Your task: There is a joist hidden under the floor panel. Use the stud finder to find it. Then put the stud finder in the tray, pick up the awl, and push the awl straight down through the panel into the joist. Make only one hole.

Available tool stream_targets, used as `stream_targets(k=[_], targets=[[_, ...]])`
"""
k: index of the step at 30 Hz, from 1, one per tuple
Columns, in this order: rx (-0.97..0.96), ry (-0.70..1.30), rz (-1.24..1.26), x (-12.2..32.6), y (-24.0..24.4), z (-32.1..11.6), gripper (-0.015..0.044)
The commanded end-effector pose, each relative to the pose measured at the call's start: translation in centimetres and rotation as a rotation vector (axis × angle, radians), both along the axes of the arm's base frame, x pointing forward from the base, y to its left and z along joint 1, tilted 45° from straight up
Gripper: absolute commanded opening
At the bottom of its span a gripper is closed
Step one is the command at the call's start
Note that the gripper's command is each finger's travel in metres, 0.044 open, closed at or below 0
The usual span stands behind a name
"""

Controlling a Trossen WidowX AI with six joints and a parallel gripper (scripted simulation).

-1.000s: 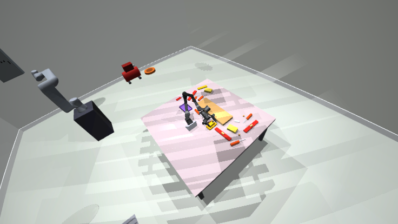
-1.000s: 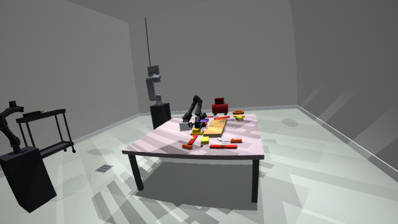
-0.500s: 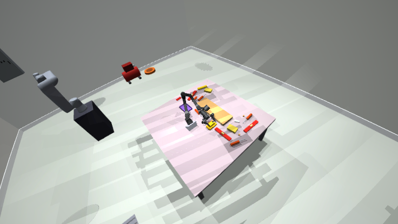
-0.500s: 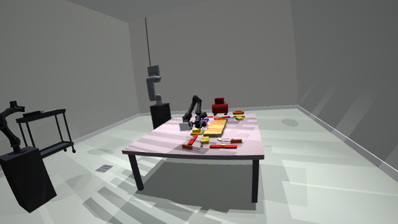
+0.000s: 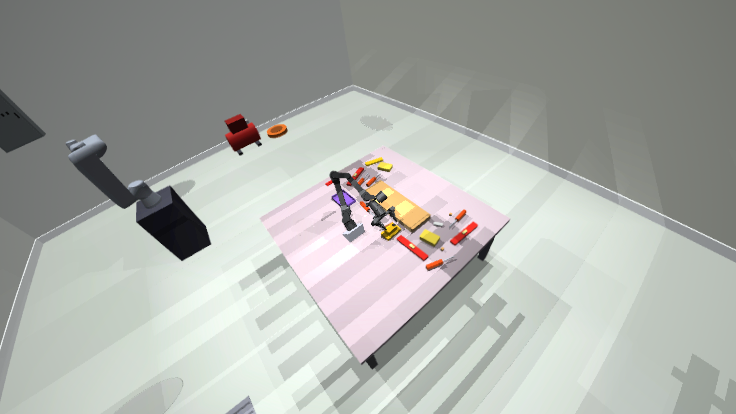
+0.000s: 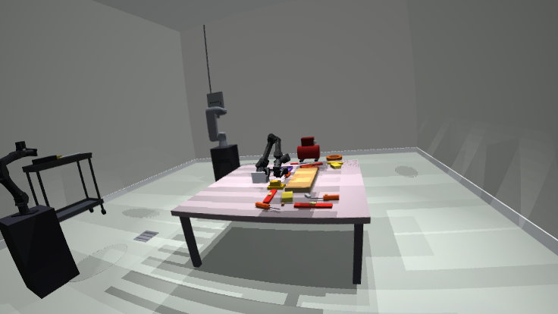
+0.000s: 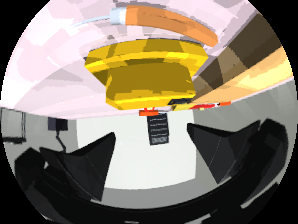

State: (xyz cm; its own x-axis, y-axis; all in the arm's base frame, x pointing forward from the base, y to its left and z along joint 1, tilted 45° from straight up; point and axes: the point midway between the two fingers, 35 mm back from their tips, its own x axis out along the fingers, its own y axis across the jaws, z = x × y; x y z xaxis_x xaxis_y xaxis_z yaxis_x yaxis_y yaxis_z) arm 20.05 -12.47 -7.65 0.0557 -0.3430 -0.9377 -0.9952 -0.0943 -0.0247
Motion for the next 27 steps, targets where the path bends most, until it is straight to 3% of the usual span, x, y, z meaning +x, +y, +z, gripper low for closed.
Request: stream_targets(k=[1, 4, 9, 15, 22, 27], targets=[[-0.007, -0.016, -0.005, 0.5, -2.7, 2.5, 0.0440], [-0.009, -0.016, -0.005, 0.3, -4.2, 4.1, 0.0440], [0.037, -0.029, -0.070, 0.5, -3.8, 3.1, 0.0440], [0.534, 0.000, -0.687, -0.4, -2.3, -0.3, 0.0440], [1.070, 0.175, -1.561, 0.0, -1.8, -0.8, 0.0440], [1.118, 0.201, -1.646, 0.2, -2.0, -0.7, 0.0440]])
